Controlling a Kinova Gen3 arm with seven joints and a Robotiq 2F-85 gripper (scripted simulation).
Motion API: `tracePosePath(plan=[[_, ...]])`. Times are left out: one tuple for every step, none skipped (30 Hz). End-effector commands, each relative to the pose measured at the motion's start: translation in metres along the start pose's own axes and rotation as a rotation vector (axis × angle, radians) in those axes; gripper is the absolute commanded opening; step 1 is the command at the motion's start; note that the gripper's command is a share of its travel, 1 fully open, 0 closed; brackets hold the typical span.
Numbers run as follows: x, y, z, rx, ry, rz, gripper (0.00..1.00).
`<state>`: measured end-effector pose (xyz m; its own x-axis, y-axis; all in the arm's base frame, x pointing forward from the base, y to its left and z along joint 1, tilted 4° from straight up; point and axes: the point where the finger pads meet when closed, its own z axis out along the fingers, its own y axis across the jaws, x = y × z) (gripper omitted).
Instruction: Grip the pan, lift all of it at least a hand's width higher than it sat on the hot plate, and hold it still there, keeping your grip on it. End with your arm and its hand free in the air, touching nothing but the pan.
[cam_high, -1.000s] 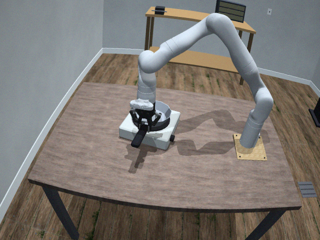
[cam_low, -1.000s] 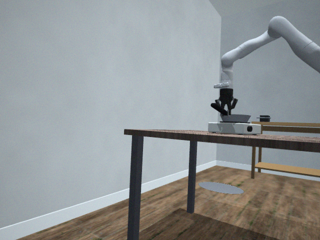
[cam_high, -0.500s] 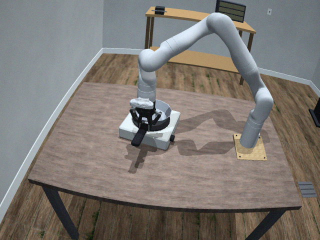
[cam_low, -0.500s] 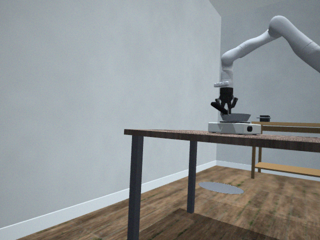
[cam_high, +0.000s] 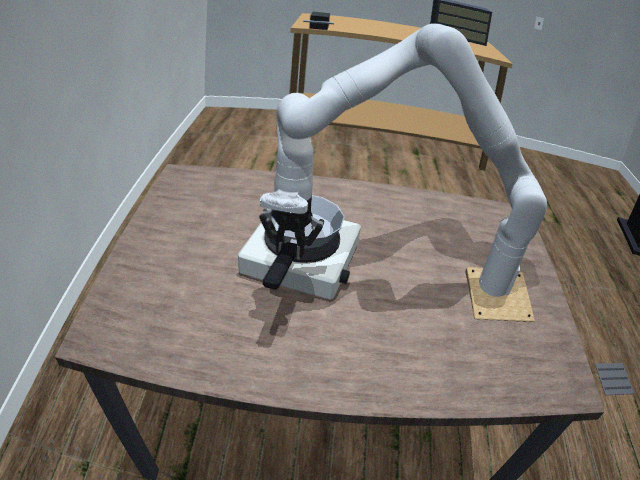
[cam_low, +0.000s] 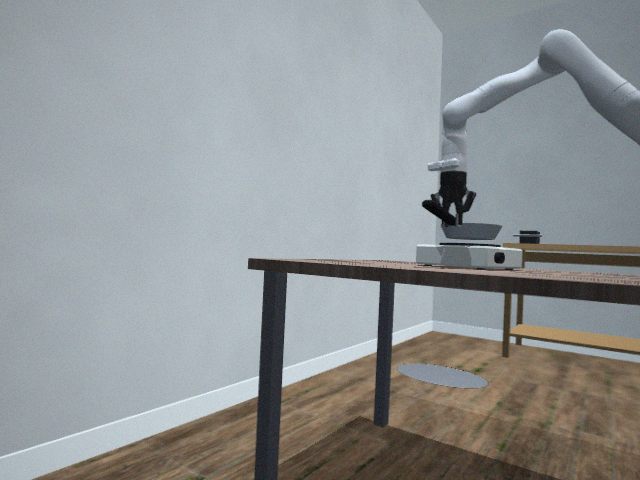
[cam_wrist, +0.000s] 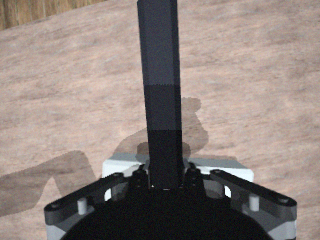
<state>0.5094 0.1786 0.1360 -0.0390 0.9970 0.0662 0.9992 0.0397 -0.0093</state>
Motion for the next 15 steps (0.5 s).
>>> tracePosePath(plan=[[0.000, 0.001, -0.005, -0.006, 0.001, 0.000, 0.00], [0.000, 0.001, -0.006, -0.006, 0.001, 0.000, 0.00], [0.000, 0.001, -0.007, -0.006, 0.001, 0.000, 0.00], [0.000, 0.001, -0.009, -0.006, 0.001, 0.000, 0.00], [0.000, 0.001, -0.010, -0.006, 0.001, 0.000, 0.00], [0.000, 0.001, -0.011, -0.006, 0.001, 0.000, 0.00], [0.000, 0.001, -0.012, -0.006, 0.001, 0.000, 0.00], [0.000, 0.001, -0.014, -0.006, 0.001, 0.000, 0.00], [0.000, 0.001, -0.015, -0.006, 0.001, 0.000, 0.00], [0.000, 0.001, -0.015, -0.006, 0.001, 0.000, 0.00], [0.000, 0.001, -0.015, -0.006, 0.001, 0.000, 0.00], [0.000, 0.001, -0.016, -0.006, 0.001, 0.000, 0.00], [0.000, 0.001, -0.018, -0.006, 0.001, 0.001, 0.00], [0.000, 0.000, -0.019, -0.006, 0.001, 0.001, 0.00], [0.000, 0.000, -0.021, -0.007, 0.001, 0.001, 0.00]])
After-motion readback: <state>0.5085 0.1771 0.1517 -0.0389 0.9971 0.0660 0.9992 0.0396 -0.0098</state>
